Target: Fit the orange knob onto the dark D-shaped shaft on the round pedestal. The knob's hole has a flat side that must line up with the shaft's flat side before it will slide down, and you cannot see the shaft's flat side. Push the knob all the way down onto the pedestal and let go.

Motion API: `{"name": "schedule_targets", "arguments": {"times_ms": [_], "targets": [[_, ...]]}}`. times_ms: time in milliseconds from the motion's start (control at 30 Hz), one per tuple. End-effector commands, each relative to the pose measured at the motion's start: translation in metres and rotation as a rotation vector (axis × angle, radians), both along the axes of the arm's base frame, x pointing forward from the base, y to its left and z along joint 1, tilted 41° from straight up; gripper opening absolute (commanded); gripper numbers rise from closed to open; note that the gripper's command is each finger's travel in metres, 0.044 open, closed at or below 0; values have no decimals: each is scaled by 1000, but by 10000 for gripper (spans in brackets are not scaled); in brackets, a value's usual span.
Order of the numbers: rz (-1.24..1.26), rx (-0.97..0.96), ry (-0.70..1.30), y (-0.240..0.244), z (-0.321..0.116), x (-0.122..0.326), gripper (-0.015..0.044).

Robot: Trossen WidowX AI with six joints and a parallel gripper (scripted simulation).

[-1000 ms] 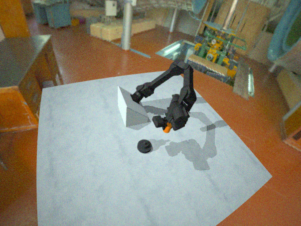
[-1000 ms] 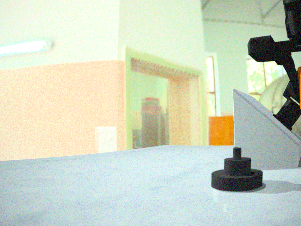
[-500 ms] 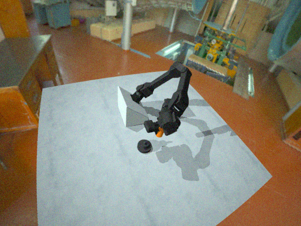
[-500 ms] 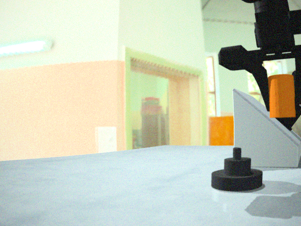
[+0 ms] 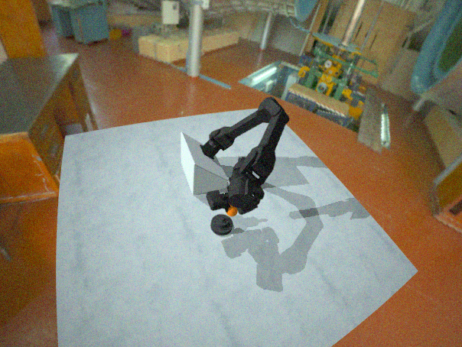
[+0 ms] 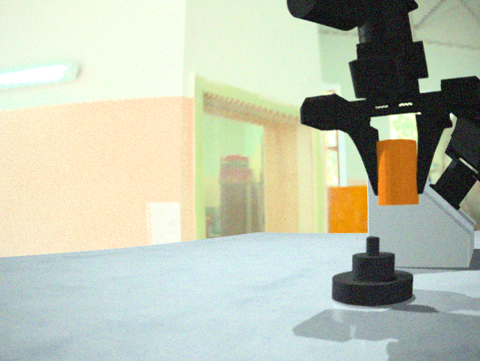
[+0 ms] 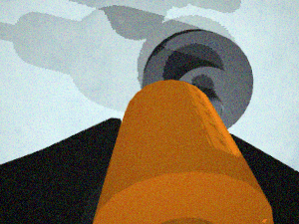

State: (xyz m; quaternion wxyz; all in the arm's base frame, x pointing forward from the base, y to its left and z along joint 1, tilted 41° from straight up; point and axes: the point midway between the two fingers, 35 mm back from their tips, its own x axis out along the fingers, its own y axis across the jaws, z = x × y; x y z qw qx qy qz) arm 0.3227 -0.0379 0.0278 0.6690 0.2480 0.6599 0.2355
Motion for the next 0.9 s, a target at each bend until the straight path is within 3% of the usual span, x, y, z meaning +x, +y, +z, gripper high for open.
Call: {"name": "schedule_targets", "arguments": {"times_ms": [0, 867], "targets": [[-4, 2, -1, -11, -13, -2, 0], [7, 5, -10, -4, -39, -2, 0]]}}
